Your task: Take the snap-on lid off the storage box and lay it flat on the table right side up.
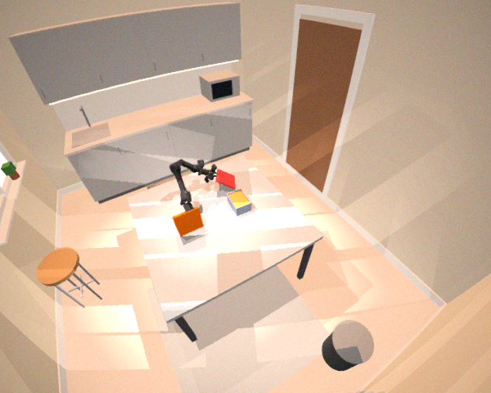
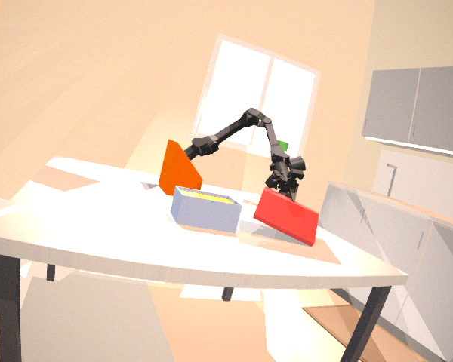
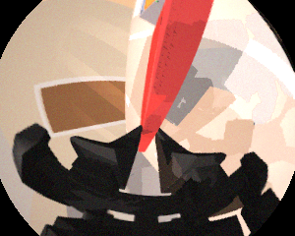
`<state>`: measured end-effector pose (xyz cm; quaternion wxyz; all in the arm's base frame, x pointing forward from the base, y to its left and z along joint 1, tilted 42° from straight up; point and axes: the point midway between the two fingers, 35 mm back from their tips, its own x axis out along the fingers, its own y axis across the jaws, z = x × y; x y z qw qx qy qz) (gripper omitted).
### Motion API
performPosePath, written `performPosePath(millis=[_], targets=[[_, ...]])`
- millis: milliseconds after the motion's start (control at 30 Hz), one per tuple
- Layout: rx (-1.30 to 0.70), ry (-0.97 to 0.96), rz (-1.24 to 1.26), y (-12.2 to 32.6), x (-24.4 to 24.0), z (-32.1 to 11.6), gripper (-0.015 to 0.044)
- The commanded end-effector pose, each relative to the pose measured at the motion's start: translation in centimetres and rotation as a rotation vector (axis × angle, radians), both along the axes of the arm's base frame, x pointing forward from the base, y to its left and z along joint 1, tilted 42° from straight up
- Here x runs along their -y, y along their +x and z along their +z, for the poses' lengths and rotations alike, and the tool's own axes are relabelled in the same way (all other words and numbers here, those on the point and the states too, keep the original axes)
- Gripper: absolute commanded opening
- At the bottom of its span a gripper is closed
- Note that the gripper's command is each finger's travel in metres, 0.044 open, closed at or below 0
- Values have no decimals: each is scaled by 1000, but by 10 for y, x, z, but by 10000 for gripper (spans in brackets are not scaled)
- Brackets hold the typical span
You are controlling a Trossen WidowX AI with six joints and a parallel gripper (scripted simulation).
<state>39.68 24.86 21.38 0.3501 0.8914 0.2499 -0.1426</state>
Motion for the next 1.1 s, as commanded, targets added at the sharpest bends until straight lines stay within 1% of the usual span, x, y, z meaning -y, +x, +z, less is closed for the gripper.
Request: performPosePath(millis=[0,1067], targets=[[-53,-29,15,-1,-7,-28,0],[-54,-28,15,1,-25,-46,0]])
